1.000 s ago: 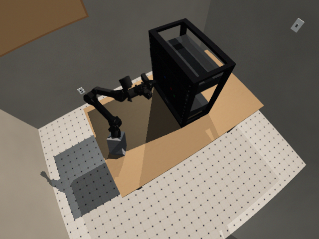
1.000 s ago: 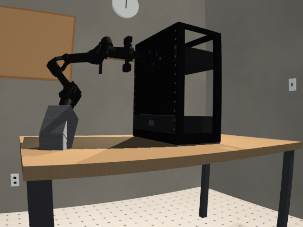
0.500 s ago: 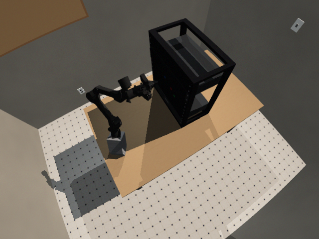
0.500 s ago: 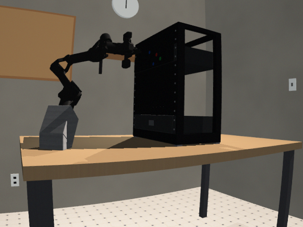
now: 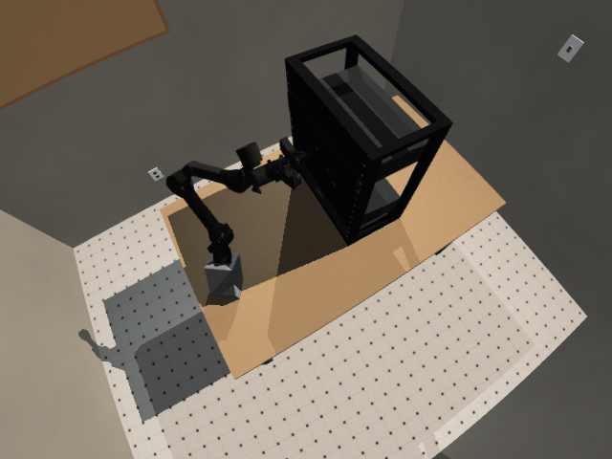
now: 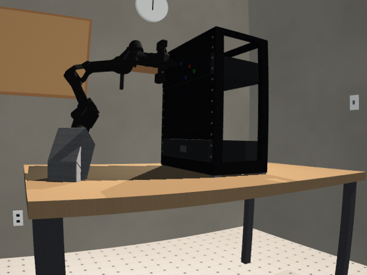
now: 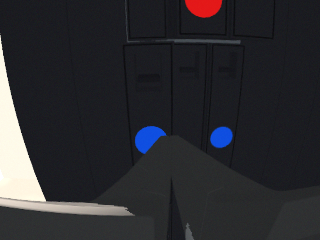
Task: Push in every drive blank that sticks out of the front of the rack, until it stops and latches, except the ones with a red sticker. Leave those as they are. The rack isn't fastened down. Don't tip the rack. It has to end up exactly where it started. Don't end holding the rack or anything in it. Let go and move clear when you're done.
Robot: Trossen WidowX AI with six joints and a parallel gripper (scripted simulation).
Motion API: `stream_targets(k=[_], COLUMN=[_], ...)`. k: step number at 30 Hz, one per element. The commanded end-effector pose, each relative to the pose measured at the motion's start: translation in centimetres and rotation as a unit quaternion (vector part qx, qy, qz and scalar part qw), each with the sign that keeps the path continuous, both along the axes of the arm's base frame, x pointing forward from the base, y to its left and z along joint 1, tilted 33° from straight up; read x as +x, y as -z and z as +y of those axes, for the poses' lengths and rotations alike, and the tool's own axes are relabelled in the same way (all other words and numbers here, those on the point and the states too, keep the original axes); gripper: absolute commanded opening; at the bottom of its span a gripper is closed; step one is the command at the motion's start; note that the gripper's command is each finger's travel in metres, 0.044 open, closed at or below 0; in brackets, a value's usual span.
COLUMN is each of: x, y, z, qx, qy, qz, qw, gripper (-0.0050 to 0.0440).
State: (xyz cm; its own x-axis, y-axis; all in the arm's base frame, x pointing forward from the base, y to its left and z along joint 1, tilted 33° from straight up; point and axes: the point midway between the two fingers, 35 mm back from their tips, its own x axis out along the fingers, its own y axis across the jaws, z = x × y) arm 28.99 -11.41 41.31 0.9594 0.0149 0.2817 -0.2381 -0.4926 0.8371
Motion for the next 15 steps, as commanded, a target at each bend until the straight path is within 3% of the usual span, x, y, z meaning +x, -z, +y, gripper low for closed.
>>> stream_targets(k=[1,15], x=[0.03,0.31], y=[-0.93,-1.78], z=[0.08,0.13], qx=[-0.008,-0.008], qy=[0.002,0.002], qz=[-0.008,-0.008], qw=[1.000,1.000], gripper=[0.0000,0.0000])
